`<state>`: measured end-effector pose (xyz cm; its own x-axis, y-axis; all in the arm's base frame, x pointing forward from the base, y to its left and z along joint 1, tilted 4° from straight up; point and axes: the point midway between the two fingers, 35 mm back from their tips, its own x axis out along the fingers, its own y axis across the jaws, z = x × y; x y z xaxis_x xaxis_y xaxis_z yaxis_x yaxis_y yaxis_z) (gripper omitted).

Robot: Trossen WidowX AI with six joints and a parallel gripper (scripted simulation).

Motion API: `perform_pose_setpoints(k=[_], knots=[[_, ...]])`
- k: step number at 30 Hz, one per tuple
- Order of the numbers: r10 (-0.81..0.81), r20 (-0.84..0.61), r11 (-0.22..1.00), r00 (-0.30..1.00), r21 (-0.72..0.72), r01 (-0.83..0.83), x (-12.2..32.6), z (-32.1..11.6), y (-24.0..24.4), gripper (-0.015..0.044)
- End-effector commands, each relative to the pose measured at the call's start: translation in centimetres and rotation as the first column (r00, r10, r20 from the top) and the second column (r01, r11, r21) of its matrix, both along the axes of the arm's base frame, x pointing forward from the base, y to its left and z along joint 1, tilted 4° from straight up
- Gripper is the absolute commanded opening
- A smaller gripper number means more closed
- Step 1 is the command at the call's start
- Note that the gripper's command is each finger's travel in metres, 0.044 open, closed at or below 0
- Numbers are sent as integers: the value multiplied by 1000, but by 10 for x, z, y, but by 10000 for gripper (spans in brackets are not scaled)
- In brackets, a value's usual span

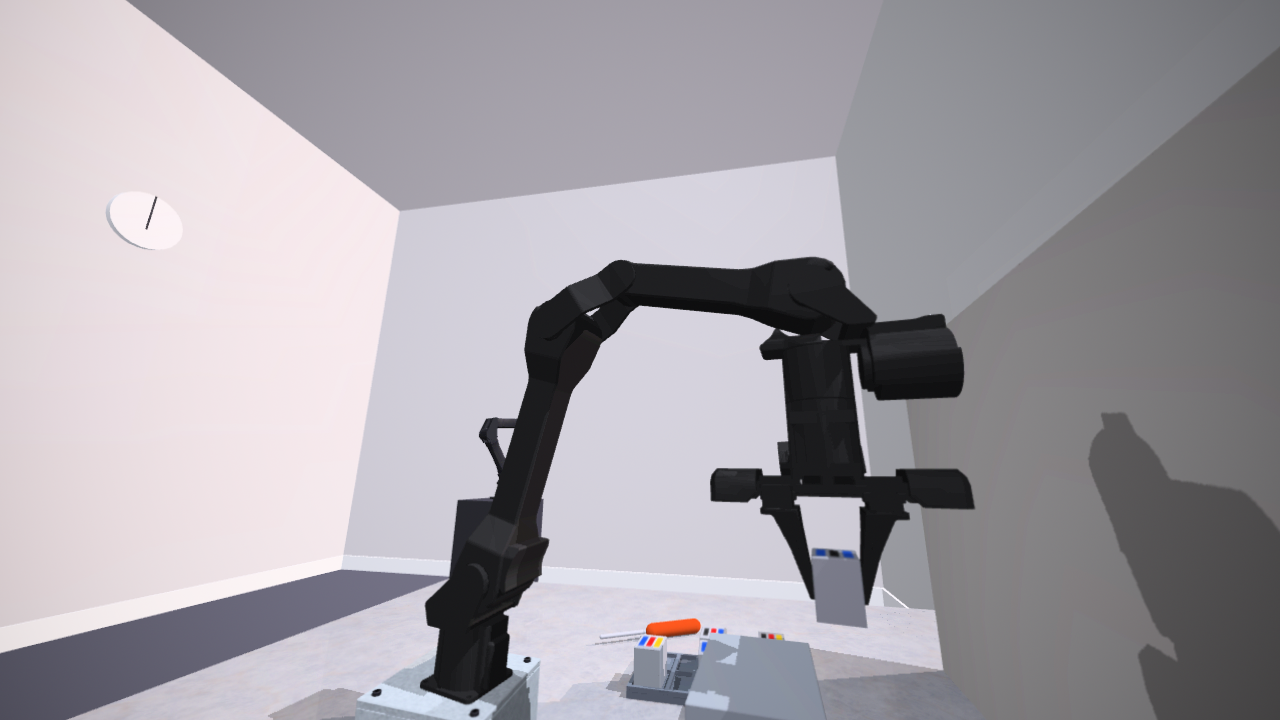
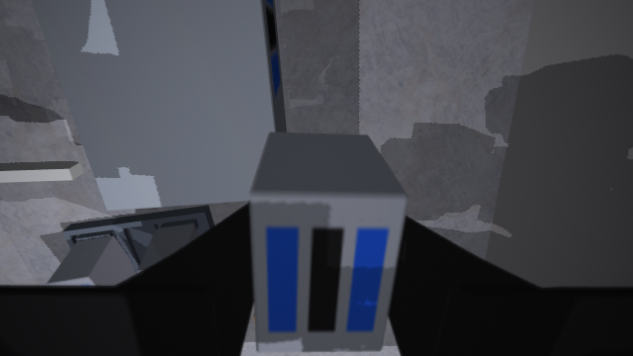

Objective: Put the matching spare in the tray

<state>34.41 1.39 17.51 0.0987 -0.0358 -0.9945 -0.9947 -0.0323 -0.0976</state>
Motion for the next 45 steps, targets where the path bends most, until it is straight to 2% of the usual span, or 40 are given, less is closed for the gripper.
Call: perform_pose_setpoints(k=[1, 18, 45], knots=[[17, -5, 1000, 1000, -1, -17, 5, 1, -24, 0], [110, -13, 994, 994, -23, -110, 8, 5, -126, 0], [111, -13, 994, 994, -23, -111, 14, -14, -129, 0]])
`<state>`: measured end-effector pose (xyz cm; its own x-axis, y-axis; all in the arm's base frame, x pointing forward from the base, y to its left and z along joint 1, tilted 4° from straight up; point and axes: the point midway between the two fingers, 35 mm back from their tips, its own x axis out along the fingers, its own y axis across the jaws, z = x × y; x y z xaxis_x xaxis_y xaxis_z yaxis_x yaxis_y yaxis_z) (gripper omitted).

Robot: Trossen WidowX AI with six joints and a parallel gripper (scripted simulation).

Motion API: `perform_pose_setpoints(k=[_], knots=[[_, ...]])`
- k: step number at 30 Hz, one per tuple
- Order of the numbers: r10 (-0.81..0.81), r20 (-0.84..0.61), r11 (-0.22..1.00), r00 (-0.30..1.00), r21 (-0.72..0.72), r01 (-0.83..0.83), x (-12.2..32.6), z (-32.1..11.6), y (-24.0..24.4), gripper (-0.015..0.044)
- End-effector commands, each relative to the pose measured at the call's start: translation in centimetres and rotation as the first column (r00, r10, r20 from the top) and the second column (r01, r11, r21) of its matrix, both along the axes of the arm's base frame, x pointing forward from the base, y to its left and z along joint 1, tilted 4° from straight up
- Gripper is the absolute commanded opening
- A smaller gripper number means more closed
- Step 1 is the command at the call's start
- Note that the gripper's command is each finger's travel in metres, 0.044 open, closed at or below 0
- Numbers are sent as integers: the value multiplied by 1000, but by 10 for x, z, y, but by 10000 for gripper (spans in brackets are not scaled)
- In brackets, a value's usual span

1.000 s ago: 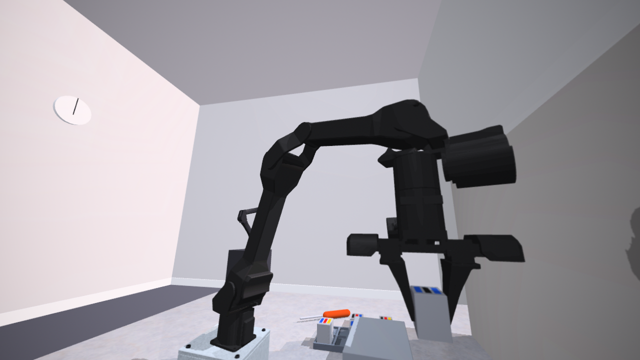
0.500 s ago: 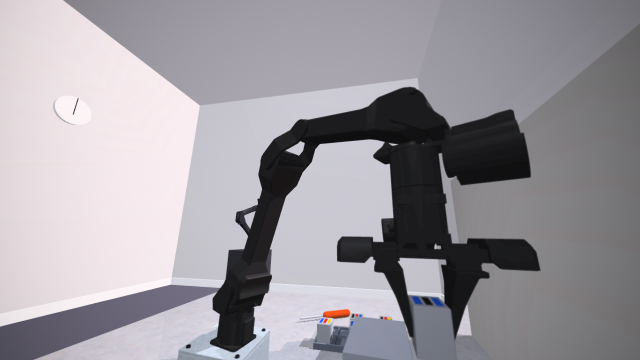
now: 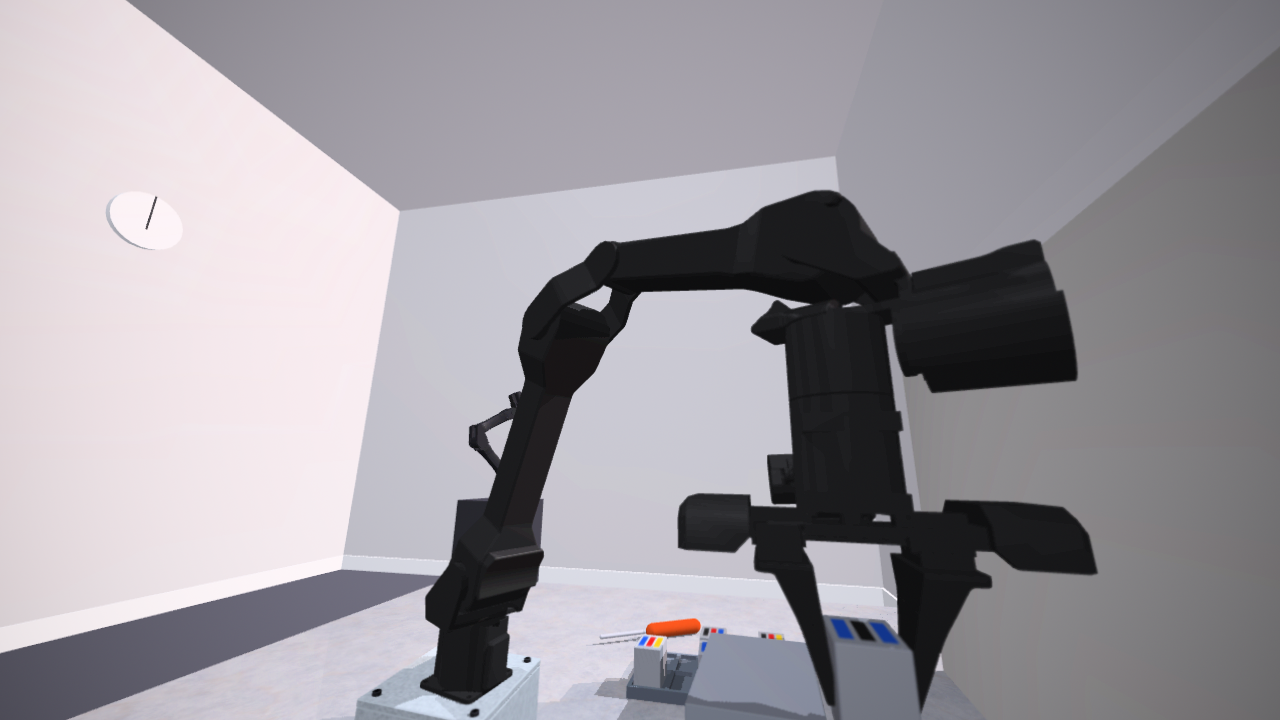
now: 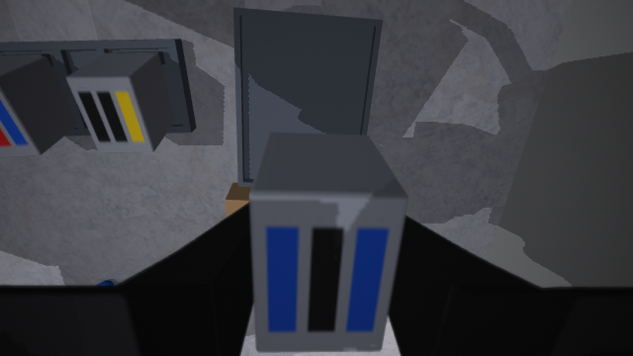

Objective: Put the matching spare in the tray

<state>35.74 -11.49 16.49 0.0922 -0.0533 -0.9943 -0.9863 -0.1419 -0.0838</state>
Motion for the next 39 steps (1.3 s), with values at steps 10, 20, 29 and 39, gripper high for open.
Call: perform_pose_setpoints(k=[10, 20, 29, 39], knots=[[3, 0, 1000, 1000, 4, -3, 3, -12, -1, 0], [3, 0, 1000, 1000, 4, -3, 5, -21, -2, 0], [3, 0, 1000, 1000, 4, -3, 7, -29, -2, 0], [3, 0, 1000, 1000, 4, -3, 8, -37, -3, 0]])
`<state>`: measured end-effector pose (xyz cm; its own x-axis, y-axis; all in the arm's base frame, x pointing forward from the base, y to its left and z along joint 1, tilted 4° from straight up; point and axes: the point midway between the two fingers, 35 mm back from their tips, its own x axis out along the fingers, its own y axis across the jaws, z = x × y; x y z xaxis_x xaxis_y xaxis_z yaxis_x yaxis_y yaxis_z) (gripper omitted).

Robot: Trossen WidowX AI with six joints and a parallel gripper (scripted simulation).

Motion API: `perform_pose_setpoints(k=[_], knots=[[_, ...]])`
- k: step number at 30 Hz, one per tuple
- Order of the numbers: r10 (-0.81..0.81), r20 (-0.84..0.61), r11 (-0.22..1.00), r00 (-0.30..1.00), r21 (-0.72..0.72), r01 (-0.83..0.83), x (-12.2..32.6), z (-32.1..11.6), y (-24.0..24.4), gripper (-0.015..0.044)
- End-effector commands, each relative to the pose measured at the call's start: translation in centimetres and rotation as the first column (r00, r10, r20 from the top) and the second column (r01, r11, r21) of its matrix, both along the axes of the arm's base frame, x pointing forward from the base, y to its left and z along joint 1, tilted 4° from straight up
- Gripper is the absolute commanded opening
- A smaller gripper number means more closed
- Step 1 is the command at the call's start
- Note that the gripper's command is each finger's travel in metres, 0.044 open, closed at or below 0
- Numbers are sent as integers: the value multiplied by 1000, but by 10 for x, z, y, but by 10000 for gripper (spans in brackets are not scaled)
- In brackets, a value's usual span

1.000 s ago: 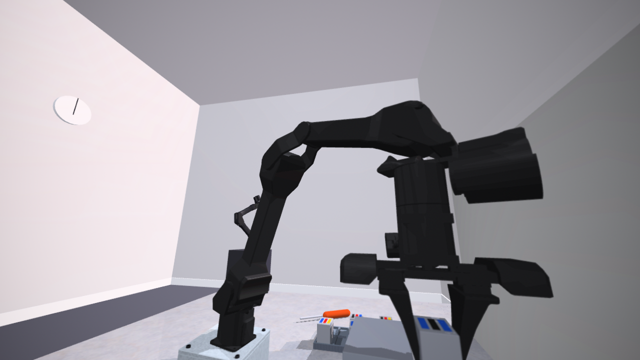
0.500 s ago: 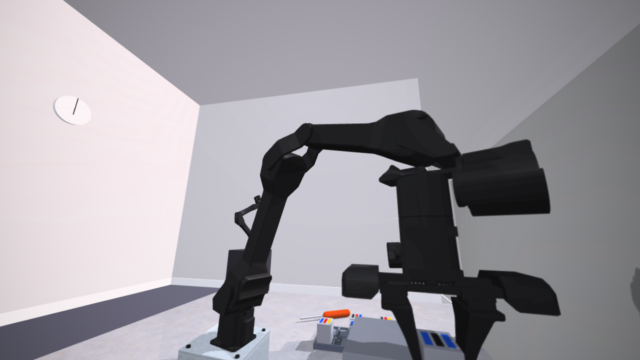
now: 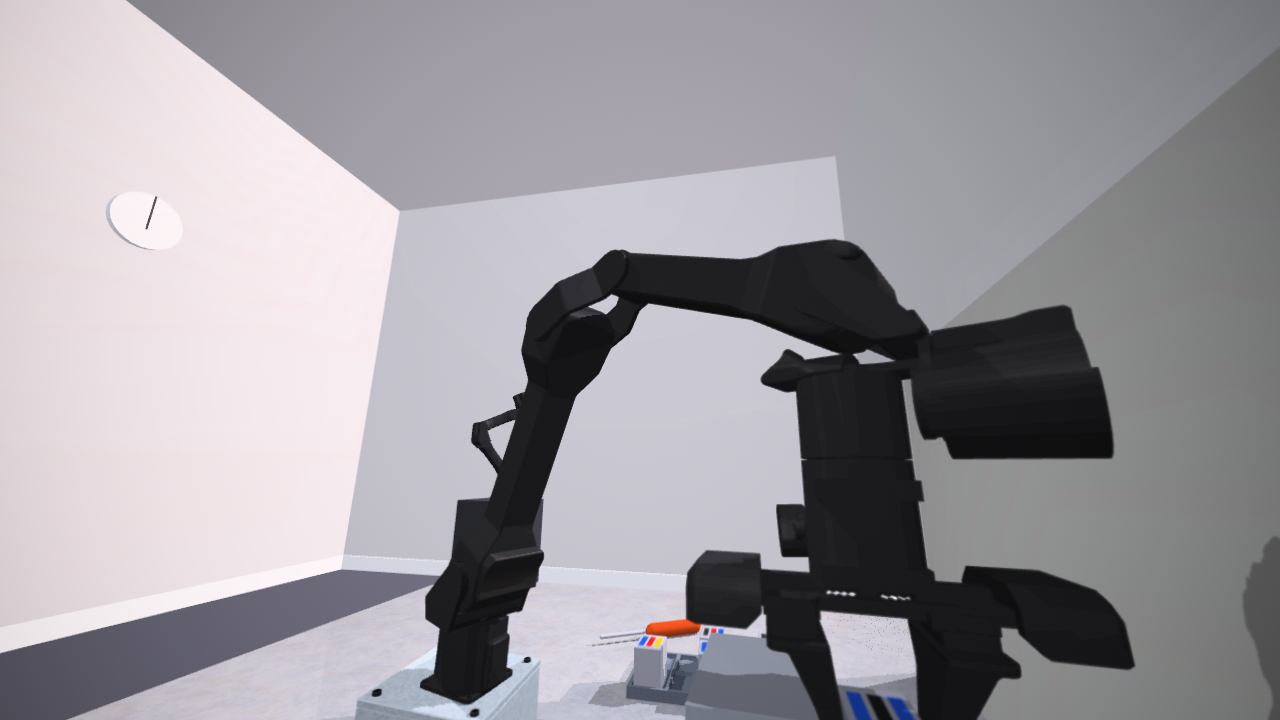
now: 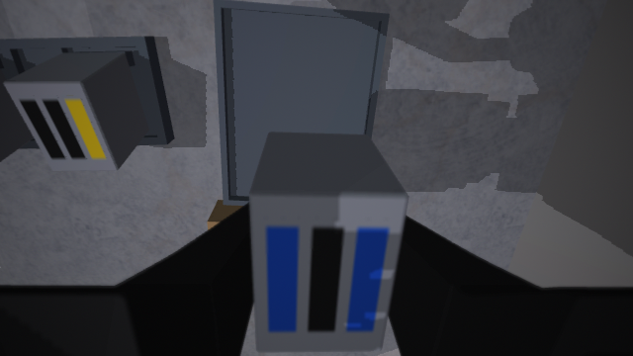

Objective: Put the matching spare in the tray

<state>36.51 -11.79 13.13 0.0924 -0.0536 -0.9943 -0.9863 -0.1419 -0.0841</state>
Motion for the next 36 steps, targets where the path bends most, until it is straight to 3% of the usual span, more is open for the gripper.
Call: perform_pose_setpoints(k=[1, 36], knots=[[3, 0, 1000, 1000, 4, -3, 1, -5, 0, 0], [3, 0, 1000, 1000, 4, -3, 4, -35, -1, 0]])
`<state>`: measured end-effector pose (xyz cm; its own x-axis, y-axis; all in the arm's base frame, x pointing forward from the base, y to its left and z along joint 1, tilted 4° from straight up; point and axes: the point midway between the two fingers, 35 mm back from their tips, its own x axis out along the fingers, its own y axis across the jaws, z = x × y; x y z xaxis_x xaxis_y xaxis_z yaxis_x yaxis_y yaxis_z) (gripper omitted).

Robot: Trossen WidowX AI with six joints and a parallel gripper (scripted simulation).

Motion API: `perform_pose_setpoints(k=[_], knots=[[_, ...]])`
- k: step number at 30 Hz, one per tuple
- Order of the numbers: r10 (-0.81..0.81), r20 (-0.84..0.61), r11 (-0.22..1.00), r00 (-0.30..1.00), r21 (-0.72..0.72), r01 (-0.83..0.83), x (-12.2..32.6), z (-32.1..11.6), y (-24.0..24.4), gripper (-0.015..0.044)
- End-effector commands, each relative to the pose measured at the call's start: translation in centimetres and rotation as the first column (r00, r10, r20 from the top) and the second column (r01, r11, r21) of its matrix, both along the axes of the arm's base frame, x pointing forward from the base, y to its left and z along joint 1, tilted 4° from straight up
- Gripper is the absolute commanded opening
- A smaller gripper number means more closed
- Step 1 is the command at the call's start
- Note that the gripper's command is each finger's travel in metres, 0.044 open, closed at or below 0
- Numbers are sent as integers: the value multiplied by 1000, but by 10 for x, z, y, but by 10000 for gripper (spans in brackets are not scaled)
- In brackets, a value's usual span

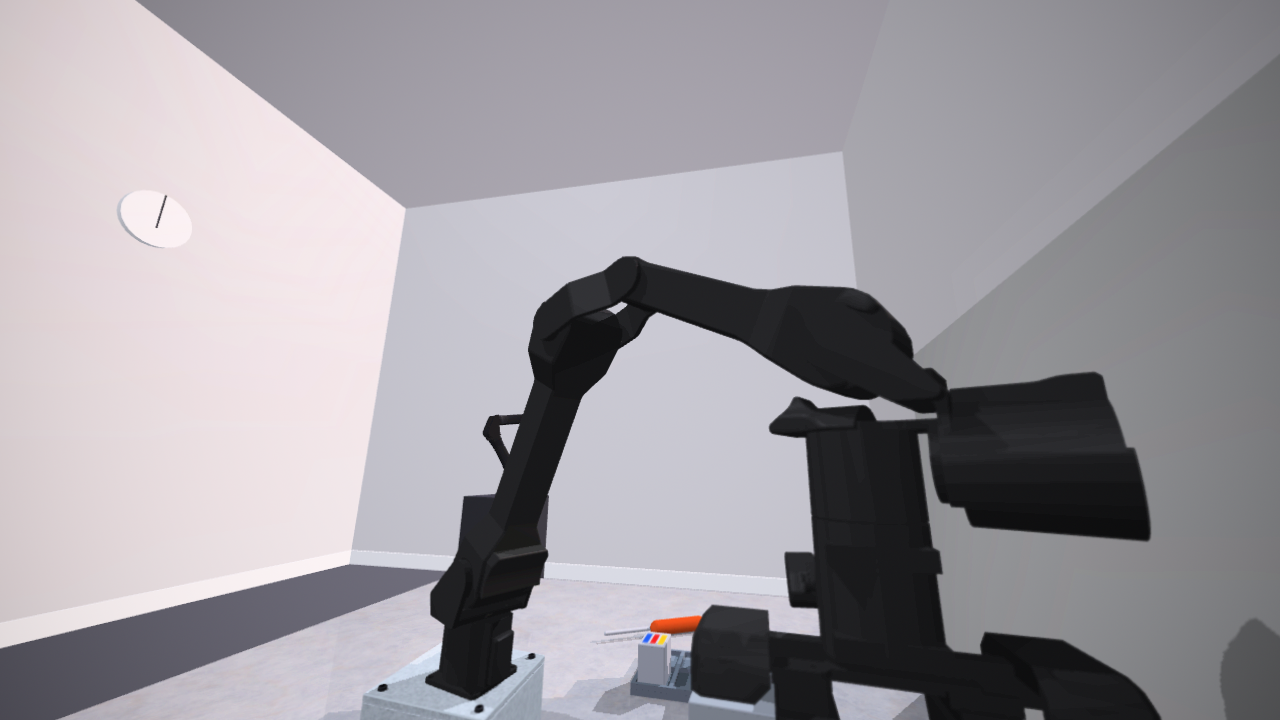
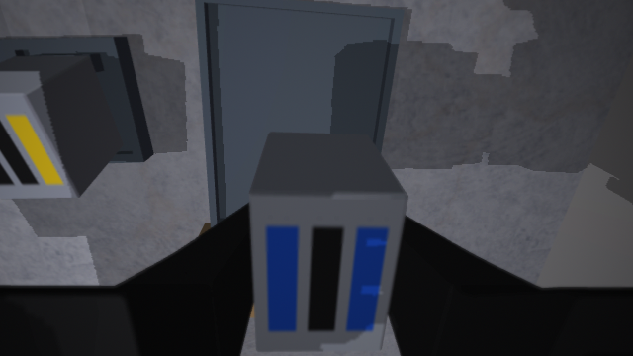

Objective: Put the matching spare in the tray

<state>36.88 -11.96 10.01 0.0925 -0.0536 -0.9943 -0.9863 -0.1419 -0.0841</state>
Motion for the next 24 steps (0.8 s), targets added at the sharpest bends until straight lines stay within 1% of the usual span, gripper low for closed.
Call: perform_pose_setpoints(k=[1, 24], knots=[[3, -1, 1000, 1000, 4, -3, 0, -5, 0, 0], [3, -1, 1000, 1000, 4, -3, 0, -24, 0, 0]])
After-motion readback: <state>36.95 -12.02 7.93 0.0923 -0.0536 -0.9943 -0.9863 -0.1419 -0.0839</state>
